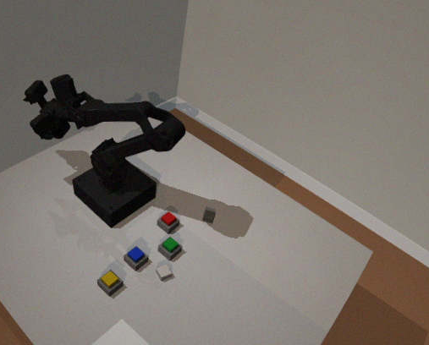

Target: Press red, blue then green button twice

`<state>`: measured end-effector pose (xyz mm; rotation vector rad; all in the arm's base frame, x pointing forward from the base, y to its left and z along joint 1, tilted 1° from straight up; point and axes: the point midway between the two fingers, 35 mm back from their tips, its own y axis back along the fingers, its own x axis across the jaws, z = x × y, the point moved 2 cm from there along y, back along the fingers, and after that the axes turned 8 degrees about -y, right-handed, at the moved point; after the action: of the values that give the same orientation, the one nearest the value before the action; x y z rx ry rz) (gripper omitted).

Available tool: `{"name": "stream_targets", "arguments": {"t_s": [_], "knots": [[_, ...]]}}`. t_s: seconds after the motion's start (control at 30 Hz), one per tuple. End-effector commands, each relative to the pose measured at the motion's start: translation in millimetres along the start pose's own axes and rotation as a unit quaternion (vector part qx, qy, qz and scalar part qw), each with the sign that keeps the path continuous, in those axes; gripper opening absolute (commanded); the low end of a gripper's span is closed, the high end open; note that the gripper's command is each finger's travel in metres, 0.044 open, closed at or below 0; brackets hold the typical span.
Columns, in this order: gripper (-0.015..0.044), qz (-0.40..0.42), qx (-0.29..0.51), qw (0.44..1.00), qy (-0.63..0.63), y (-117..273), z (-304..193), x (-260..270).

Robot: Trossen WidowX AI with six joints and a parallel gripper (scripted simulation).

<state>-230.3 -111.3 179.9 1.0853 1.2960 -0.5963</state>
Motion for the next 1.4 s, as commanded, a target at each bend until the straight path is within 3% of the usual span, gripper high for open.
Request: {"name": "stream_targets", "arguments": {"t_s": [0.0, 0.37, 0.77, 1.07, 1.37], "knots": [[0.04, 0.001, -0.004, 1.0, -0.001, 0, 2, 0], [0.04, 0.117, -0.225, 0.965, -0.064, 24, 129, 16], [0.04, 0.302, -0.387, 0.87, -0.052, 124, 234, 57], [0.04, 0.43, -0.434, 0.791, 0.017, 224, 258, 99], [0.04, 0.519, -0.43, 0.729, 0.121, 320, 231, 140]]}}
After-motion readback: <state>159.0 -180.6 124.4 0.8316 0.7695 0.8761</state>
